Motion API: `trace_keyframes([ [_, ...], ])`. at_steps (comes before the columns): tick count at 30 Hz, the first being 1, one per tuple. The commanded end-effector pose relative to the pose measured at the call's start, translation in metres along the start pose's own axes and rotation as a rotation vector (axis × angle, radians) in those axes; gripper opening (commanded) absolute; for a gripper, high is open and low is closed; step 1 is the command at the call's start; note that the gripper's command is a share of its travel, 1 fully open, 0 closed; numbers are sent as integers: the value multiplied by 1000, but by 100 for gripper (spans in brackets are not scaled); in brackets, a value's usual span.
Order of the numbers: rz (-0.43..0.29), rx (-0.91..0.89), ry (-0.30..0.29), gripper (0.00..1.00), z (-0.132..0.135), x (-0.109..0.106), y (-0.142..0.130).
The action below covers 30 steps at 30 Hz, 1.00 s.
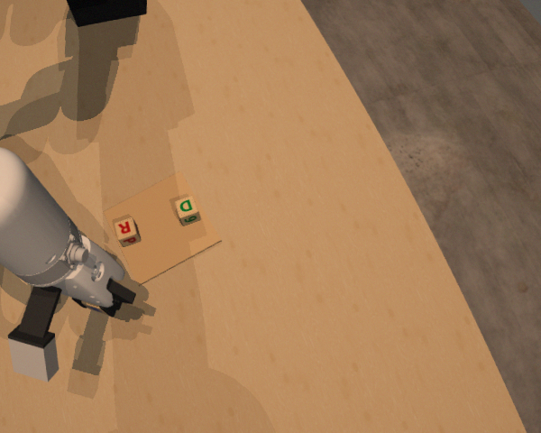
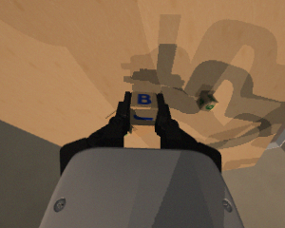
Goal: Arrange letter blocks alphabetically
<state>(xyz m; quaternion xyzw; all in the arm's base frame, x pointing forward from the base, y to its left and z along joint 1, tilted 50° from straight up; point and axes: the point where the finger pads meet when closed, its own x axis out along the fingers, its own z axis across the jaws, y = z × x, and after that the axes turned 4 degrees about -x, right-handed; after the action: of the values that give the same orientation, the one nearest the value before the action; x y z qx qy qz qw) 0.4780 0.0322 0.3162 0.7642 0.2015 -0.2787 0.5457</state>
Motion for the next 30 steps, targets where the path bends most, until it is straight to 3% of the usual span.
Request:
trace_keyframes([
  [1,2,-1,1,27,-1,-2,1],
  [6,3,-29,0,27,-1,-2,-1],
  [30,21,-749,-33,27,-7,-5,-39],
])
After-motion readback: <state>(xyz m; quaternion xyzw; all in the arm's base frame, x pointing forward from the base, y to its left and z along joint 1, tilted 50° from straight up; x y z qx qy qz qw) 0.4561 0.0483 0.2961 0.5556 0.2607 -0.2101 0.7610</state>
